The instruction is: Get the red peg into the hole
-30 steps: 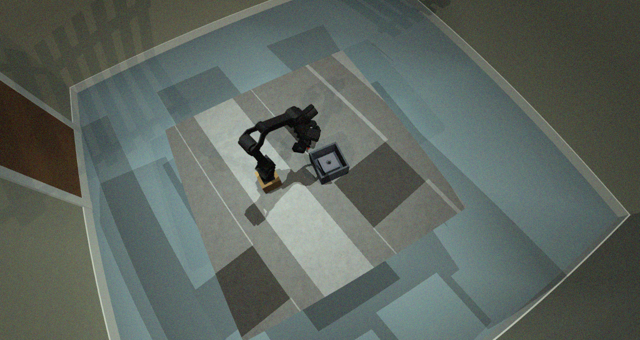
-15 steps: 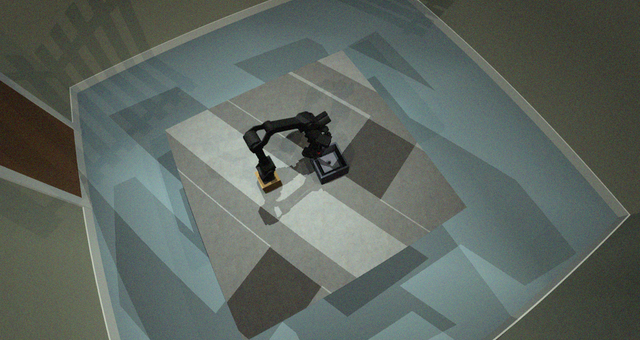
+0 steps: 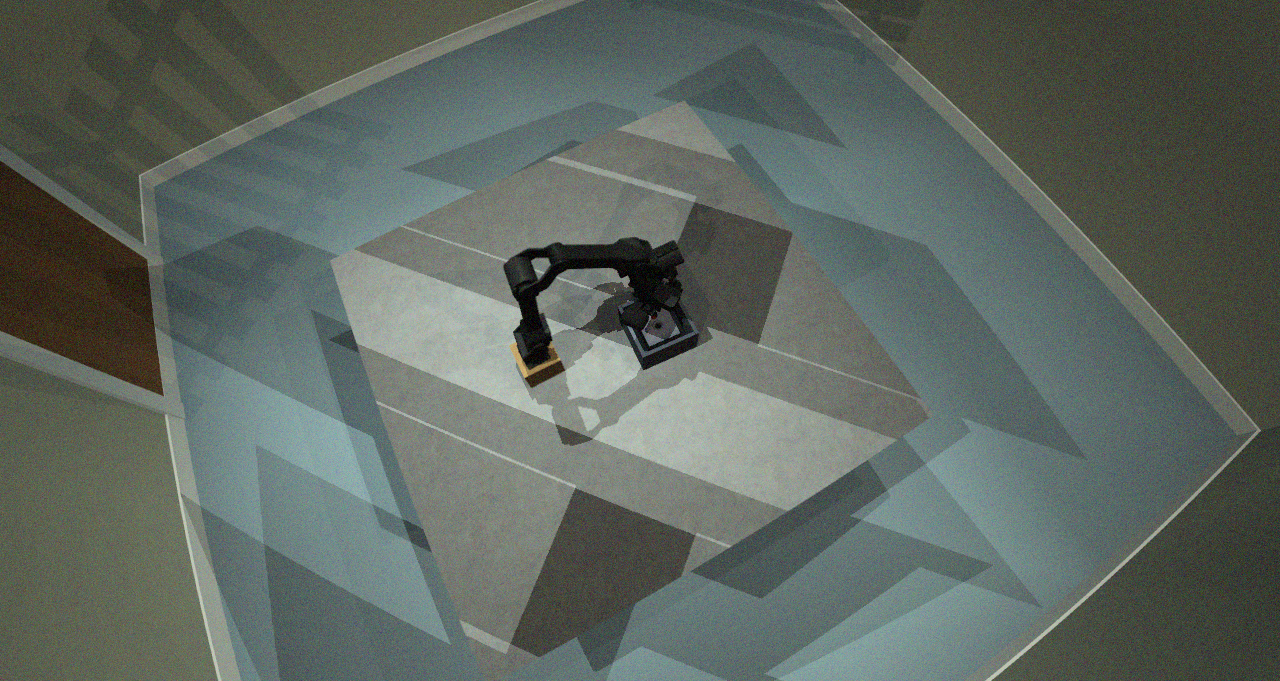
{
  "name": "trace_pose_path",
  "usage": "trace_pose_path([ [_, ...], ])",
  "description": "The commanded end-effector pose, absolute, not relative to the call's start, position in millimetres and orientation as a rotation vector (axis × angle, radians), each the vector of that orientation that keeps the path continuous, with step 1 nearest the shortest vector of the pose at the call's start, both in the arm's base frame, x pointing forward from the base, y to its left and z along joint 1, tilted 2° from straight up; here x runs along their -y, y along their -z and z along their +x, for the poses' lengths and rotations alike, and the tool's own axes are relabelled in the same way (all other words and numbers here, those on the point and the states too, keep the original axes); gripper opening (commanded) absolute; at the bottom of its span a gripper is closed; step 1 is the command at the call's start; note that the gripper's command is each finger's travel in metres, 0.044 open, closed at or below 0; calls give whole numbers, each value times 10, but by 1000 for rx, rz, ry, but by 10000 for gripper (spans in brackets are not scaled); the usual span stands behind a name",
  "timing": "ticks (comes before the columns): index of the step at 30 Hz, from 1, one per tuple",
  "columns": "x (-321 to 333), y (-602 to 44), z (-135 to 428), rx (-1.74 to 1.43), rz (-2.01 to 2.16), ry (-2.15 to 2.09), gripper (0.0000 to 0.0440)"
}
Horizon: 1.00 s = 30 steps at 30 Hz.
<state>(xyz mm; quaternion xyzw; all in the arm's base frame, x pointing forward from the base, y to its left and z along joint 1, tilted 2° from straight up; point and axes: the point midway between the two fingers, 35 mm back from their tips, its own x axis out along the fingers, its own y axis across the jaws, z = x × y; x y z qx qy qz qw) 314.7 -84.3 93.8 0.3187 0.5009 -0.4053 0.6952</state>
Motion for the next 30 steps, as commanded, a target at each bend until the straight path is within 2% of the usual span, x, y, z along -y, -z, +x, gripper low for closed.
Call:
trace_pose_path([
  [1, 891, -863, 3206, -1128, 724, 902, 4],
  [5, 939, -730, 3235, -1149, 729, 906, 5],
  [7, 958, -657, 3241, -1163, 726, 907, 25],
  [11, 998, -533, 3245, -1193, 711, 904, 119],
  [14, 1028, -471, 3258, -1222, 690, 902, 165],
  [19, 1125, -468, 3403, -1210, 678, 894, 295],
  [26, 1272, -542, 3578, -1179, 654, 882, 438],
  [30, 1364, -611, 3678, -1136, 651, 880, 440],
])
